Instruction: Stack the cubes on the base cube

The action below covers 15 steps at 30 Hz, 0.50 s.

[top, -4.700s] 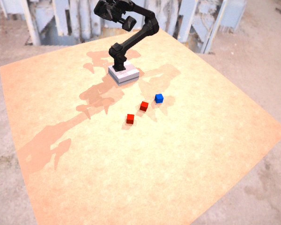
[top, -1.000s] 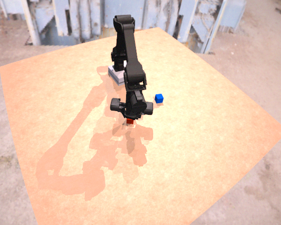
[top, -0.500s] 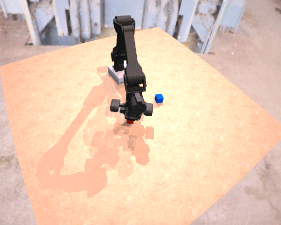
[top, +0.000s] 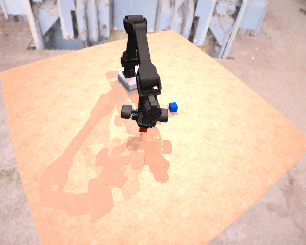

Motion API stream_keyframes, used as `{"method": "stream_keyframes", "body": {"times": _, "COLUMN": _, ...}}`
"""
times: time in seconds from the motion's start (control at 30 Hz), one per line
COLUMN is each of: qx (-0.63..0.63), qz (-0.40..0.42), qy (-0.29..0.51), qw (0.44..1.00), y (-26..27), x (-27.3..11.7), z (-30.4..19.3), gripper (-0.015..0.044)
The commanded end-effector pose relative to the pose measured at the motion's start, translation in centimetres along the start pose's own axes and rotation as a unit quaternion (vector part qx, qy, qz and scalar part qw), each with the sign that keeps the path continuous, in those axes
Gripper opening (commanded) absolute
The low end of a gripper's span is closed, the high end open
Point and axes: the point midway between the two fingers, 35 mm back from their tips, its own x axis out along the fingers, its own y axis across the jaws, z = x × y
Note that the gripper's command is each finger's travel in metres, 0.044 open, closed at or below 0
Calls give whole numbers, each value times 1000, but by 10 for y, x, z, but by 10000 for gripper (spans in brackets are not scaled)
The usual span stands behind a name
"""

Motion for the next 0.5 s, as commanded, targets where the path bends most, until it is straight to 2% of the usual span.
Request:
{"method": "stream_keyframes", "body": {"times": 0.0, "qx": -1, "qz": 2, "qy": -5, "qw": 1000, "y": 1, "x": -14, "z": 3, "gripper": 105}}
{"method": "stream_keyframes", "body": {"times": 0.47, "qx": 3, "qz": 0, "qy": -1, "qw": 1000, "y": 0, "x": -44, "z": 4, "gripper": 105}}
